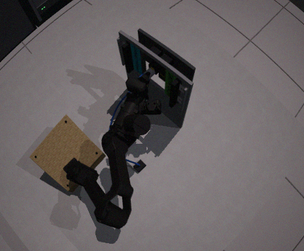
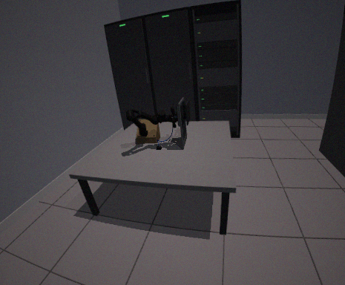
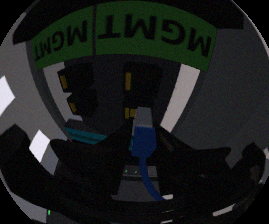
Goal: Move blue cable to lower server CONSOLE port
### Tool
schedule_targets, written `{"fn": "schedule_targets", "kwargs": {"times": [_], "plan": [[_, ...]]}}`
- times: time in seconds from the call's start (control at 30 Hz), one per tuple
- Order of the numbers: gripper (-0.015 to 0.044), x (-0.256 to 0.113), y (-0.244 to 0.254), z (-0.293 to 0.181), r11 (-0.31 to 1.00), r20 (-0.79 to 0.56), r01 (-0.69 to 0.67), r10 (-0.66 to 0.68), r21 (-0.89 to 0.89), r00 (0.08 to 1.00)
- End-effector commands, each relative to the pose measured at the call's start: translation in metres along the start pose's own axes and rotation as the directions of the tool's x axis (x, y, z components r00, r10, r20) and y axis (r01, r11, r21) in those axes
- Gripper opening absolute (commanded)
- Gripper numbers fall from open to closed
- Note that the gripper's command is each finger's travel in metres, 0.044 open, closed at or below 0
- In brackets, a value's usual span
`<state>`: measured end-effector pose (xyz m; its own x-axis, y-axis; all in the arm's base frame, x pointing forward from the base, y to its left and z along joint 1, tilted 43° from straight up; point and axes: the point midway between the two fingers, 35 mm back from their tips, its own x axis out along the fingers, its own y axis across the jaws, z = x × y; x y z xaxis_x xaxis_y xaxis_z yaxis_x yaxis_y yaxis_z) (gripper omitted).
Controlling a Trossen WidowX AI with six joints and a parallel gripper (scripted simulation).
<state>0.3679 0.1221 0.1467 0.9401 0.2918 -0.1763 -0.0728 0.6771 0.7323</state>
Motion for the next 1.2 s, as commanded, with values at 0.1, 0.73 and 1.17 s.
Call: {"fn": "schedule_targets", "kwargs": {"times": [0.1,0.73,1.17], "plan": [[0.0000,0.0027,0.0010,0.0000,1.000,-0.004,-0.007,0.007,-0.005,1.000],[0.0000,0.0080,0.0008,0.0016,1.000,-0.004,-0.008,0.008,-0.006,1.000],[0.0000,0.0115,0.0009,0.0028,1.000,-0.004,-0.009,0.009,-0.006,1.000]]}}
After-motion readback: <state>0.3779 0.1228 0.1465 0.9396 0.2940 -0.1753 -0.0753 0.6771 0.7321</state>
